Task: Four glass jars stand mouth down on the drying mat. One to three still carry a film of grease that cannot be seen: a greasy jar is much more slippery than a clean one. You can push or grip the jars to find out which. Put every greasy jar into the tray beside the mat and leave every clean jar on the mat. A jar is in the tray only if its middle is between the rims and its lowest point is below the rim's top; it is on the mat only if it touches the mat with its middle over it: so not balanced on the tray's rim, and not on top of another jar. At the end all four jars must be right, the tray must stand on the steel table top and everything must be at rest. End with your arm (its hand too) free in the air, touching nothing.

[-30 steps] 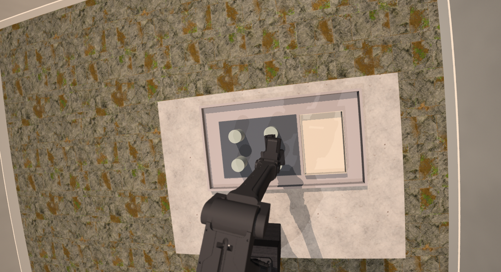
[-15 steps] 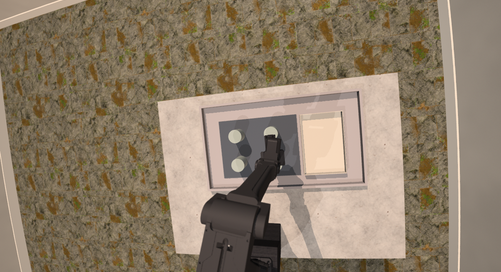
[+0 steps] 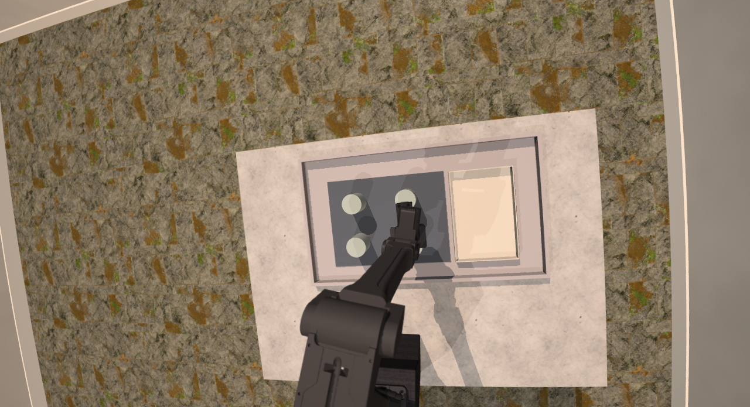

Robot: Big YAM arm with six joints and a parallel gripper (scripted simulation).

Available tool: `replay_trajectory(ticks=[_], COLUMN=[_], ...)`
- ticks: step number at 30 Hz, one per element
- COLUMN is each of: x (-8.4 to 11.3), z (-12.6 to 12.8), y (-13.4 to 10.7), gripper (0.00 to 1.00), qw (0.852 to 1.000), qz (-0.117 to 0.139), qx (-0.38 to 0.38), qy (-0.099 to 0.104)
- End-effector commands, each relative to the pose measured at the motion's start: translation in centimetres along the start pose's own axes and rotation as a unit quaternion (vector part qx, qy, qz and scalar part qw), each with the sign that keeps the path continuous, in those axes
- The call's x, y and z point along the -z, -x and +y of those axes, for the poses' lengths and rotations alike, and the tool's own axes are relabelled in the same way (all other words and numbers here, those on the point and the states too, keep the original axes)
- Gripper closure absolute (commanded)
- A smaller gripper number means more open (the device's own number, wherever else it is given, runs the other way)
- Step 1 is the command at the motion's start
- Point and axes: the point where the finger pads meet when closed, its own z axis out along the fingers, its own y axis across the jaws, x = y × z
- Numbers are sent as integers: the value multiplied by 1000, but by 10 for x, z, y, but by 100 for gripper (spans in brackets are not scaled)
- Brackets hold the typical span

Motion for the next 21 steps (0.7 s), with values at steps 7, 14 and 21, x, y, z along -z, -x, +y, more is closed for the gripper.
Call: replay_trajectory(ticks=[7,14,21], x=[4,4,4], z=[-3,-3,-3], y=[-10,-11,-12], gripper=[100,100,100], qw=[1000,1000,1000], qz=[3,3,3], qx=[-1,-1,-1], qy=[-1,-1,-1])
